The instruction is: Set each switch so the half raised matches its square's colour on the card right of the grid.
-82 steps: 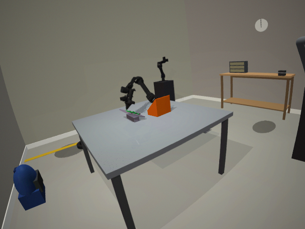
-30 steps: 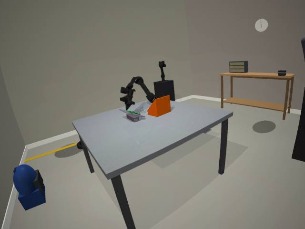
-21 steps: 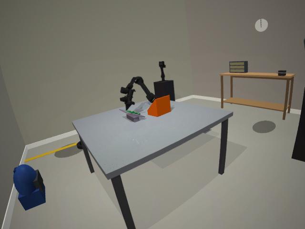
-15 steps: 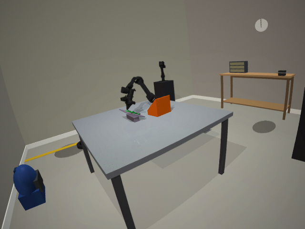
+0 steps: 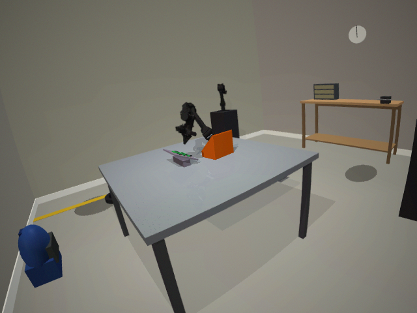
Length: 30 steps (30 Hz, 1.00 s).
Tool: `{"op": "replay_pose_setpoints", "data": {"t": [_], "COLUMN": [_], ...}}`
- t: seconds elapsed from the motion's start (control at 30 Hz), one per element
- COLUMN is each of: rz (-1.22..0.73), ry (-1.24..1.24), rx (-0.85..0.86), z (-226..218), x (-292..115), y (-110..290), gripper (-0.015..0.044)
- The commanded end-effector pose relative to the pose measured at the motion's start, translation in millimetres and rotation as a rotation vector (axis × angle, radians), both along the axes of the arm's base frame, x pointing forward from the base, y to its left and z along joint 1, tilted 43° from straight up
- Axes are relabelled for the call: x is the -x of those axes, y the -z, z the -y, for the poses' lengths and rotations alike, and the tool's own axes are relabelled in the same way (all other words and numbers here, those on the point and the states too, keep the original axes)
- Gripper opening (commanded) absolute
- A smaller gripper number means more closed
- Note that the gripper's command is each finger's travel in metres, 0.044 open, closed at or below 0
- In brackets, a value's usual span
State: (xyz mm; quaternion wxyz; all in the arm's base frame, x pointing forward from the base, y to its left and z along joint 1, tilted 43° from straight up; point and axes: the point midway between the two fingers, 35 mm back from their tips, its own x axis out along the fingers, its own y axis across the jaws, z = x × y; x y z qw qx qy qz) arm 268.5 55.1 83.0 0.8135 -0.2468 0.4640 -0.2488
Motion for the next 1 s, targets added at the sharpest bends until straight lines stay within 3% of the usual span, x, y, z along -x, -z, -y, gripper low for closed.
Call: {"op": "replay_pose_setpoints", "data": {"t": [0.0, 0.23, 0.37, 0.97], "rz": [-0.021, -0.017, 0.002, 0.005], "ry": [-0.005, -0.006, -0.021, -0.021], "rx": [0.025, 0.029, 0.034, 0.036], "z": [-12, -12, 9, 24], "x": [35, 41, 28, 18], "y": [41, 49, 69, 82], "gripper": [0.0000, 0.0000, 0.0000, 0.0000]}}
